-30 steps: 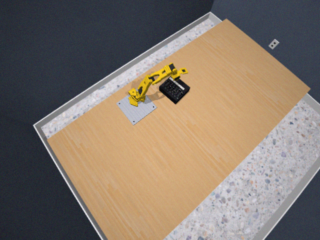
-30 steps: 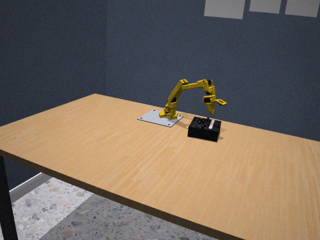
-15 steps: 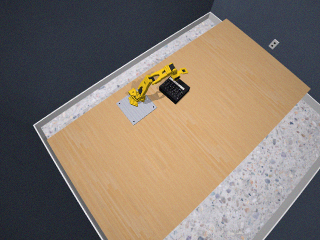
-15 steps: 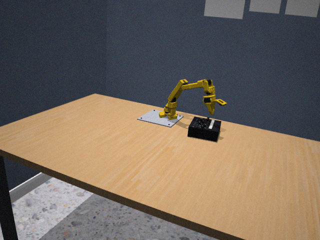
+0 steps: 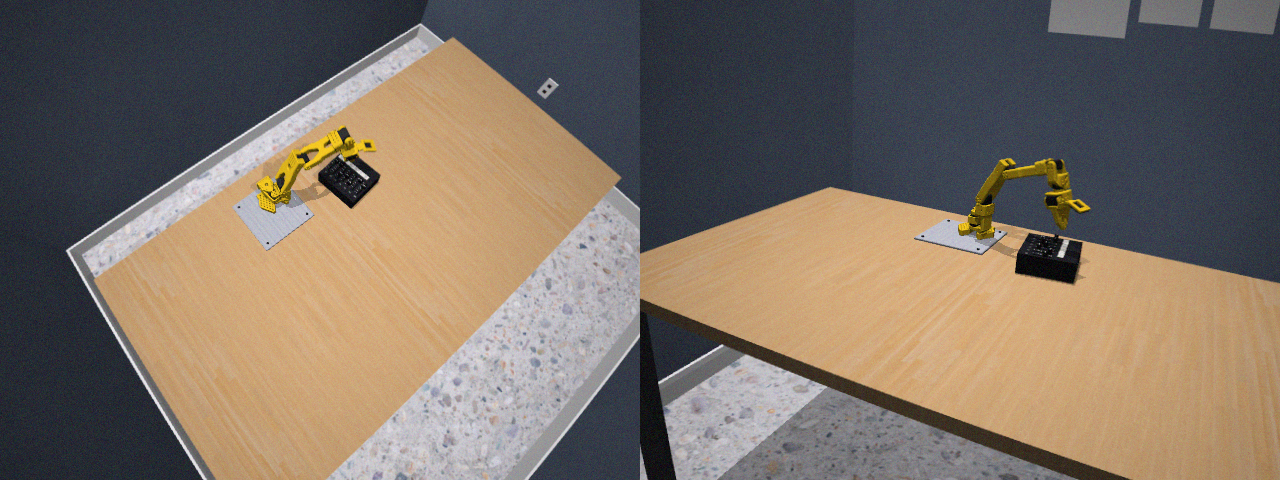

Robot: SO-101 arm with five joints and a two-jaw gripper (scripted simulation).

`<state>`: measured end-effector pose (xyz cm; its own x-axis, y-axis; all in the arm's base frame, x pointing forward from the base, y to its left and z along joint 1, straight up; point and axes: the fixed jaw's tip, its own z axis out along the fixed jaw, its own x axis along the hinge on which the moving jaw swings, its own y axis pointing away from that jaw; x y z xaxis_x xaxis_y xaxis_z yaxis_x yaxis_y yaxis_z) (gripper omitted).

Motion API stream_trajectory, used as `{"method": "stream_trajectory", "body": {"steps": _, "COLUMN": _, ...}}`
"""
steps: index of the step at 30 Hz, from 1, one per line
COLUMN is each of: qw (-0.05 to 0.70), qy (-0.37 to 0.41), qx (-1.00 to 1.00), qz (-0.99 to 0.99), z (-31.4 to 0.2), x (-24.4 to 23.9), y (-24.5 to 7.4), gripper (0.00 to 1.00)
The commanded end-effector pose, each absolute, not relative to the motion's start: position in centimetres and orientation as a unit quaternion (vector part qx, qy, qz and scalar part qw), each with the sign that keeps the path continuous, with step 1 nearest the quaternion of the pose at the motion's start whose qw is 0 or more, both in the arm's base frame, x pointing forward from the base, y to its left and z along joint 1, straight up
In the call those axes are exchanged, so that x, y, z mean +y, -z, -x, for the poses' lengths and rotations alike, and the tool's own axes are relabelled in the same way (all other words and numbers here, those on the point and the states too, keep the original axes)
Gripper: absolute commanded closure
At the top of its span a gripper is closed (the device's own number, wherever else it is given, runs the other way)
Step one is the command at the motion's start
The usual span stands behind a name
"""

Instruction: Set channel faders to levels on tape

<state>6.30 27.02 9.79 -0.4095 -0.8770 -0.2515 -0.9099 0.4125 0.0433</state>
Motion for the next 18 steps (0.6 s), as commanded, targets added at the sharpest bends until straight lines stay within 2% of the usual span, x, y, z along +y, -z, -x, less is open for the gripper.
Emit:
{"method": "stream_trajectory", "body": {"steps": 1, "qw": 0.086, "qy": -0.089, "qx": 0.866, "qz": 0.484, "z": -6.2, "x": 26.4, "y": -10.1, "gripper": 1.00}}
{"method": "stream_trajectory", "body": {"steps": 18, "qw": 0.050, "qy": -0.092, "qx": 0.965, "qz": 0.240, "z": -5.8, "x": 24.7, "y": -10.7, "gripper": 1.00}}
